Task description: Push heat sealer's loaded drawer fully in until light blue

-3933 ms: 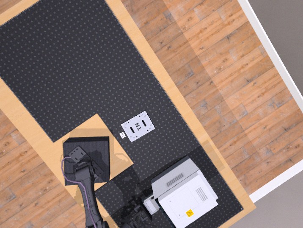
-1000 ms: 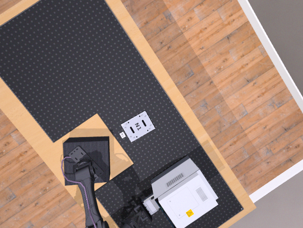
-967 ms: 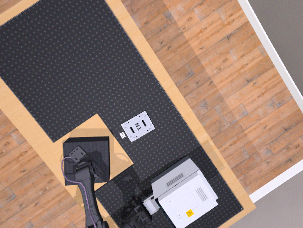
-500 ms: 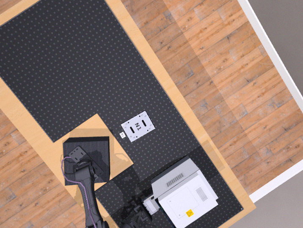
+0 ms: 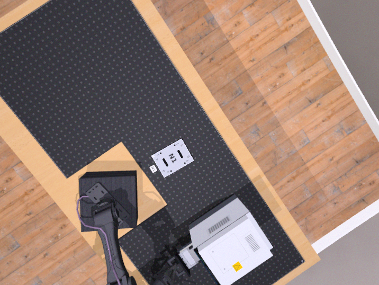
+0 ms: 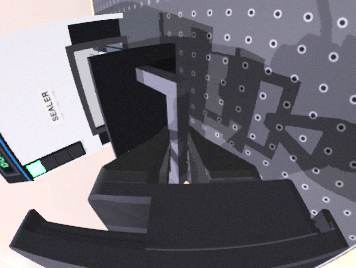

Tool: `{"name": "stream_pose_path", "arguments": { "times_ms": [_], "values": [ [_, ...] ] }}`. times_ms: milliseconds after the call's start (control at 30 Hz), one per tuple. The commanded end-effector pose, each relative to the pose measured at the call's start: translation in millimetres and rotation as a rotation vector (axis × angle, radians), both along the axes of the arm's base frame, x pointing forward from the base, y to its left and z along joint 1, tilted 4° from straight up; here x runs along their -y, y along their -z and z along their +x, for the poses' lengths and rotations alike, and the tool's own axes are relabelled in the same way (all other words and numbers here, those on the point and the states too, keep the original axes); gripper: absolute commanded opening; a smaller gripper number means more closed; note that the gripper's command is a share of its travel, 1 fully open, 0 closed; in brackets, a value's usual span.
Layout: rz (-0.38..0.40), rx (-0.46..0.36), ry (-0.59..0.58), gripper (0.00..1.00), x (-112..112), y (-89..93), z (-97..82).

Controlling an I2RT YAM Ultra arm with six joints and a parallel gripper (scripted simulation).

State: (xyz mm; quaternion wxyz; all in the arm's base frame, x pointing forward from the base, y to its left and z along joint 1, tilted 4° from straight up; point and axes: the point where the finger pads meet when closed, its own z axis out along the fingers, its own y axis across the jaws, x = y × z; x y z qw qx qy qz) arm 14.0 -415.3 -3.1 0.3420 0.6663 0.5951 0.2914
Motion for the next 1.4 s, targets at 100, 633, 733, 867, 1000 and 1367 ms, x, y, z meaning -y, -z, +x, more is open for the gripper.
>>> {"name": "stream_pose_path", "arguments": {
  "times_ms": [100, 633, 733, 867, 1000, 1367],
  "values": [
    [-0.035, -0.023, -0.002, 0.00, 2.6, -9.4, -1.0],
    [-0.035, -0.023, -0.002, 0.00, 2.6, -9.4, -1.0],
    [-0.035, -0.023, -0.002, 0.00, 2.6, -9.4, -1.0],
    [-0.035, -0.023, -0.002, 0.00, 2.6, -9.4, -1.0],
    [-0.035, -0.023, -0.002, 0.00, 2.6, -9.4, -1.0],
    [-0.030, -0.011, -0.005, 0.00, 2.4, -10.2, 8.4]
  ]
}}
